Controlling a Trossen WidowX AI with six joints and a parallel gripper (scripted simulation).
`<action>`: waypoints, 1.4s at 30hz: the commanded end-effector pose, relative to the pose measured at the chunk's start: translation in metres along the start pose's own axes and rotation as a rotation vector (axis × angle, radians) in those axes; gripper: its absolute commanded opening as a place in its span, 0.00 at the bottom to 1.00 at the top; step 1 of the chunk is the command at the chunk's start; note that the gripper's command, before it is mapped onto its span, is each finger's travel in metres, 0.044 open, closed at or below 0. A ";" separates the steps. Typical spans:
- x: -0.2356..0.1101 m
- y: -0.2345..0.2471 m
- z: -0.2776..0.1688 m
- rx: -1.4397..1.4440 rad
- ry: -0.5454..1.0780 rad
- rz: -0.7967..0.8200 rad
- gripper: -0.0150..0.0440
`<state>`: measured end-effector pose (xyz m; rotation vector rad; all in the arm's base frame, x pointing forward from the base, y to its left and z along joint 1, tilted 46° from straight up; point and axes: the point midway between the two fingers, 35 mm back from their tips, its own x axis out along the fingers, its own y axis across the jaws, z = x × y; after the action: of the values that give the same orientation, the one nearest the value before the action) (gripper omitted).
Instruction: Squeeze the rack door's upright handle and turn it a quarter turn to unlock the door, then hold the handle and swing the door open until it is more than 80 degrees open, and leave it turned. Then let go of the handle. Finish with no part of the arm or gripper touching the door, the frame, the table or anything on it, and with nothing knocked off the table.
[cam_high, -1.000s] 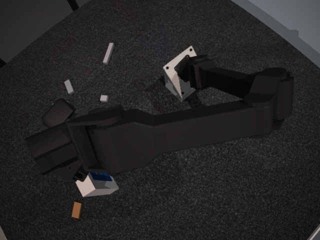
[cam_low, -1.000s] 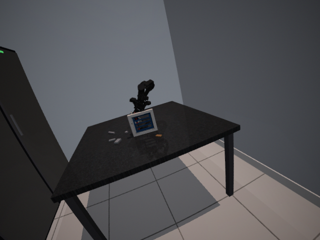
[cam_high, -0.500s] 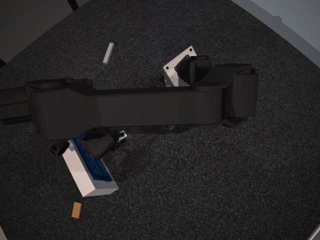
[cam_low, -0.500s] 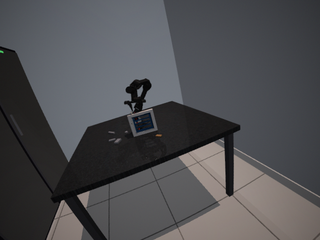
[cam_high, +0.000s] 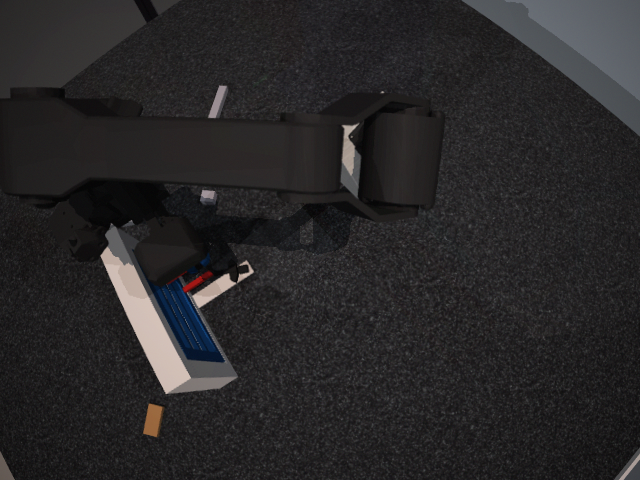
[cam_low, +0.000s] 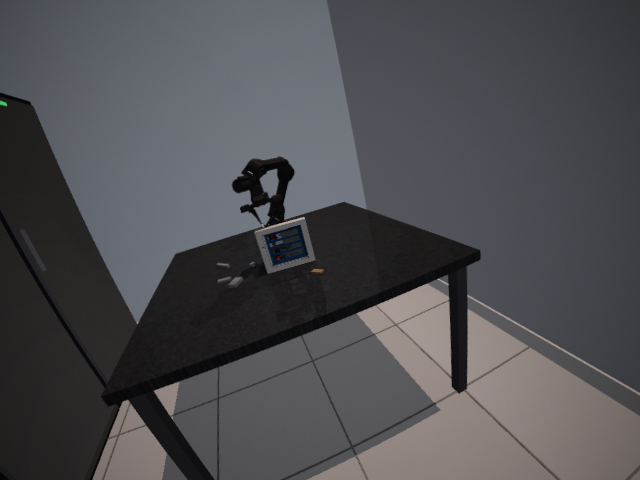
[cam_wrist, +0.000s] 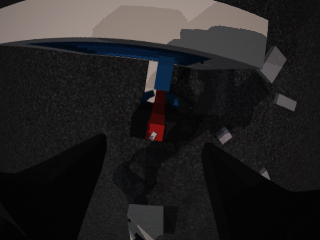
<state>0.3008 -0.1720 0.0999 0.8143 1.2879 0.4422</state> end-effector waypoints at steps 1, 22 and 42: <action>-0.001 0.000 0.001 -0.001 -0.002 0.013 0.74; 0.033 0.000 0.001 0.027 0.065 -0.018 0.74; 0.065 0.000 -0.003 0.053 0.125 -0.054 0.74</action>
<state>0.3147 -0.1293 0.0606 0.8027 1.4223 0.4317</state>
